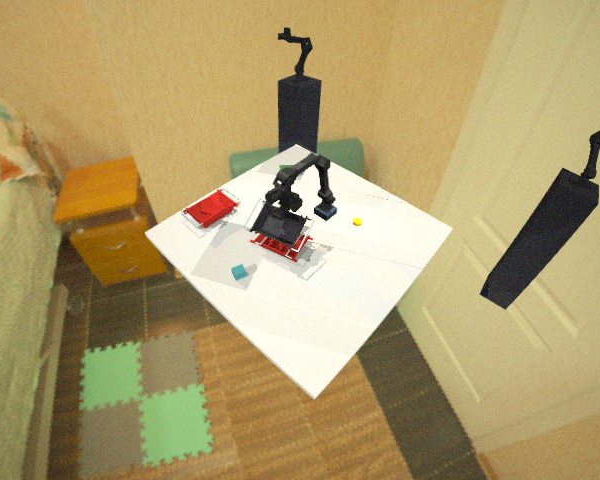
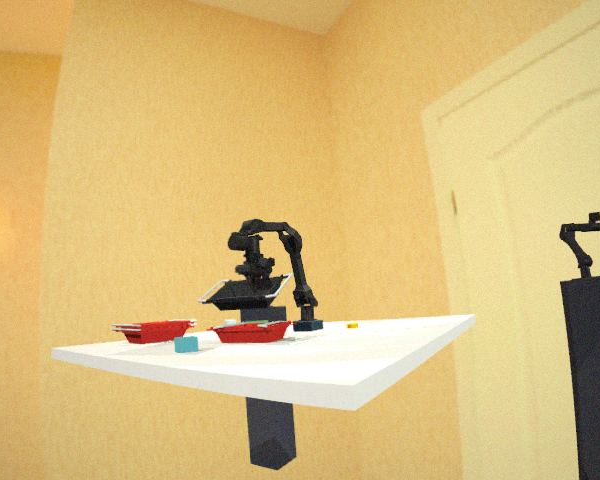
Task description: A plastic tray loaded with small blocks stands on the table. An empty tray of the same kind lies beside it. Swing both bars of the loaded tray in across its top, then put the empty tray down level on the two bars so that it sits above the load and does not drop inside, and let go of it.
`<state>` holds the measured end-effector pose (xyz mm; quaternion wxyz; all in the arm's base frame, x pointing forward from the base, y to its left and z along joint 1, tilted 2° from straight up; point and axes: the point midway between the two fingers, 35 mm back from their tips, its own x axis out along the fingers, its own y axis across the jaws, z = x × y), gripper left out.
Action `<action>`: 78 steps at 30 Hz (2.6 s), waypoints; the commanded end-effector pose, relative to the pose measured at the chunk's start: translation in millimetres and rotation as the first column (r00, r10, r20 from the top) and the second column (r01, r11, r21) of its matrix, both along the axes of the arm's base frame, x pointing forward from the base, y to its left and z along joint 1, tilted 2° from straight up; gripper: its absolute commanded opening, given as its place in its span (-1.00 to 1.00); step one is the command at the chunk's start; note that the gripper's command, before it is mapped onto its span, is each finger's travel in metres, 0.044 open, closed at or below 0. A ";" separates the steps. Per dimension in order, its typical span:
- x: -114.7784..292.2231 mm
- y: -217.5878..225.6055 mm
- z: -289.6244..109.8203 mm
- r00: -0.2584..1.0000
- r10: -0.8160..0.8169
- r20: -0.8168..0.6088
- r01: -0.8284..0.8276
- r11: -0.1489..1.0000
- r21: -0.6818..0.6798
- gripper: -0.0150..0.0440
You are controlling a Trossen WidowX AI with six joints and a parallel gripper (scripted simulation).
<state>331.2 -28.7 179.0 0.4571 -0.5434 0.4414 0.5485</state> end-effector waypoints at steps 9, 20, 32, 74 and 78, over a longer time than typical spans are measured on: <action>3.4 0.5 -11.7 1.000 0.005 0.014 -0.005 1.000 0.003 -0.49; 4.3 0.5 -27.8 1.000 0.005 0.014 -0.005 1.000 0.003 -0.49; 4.3 0.5 -45.5 1.000 0.005 0.014 -0.005 1.000 0.003 -0.49; -11.7 -2.2 -70.7 1.000 0.005 0.012 -0.005 1.000 0.003 -0.49; -11.7 -2.2 -70.7 1.000 0.005 0.012 -0.005 1.000 0.003 -0.49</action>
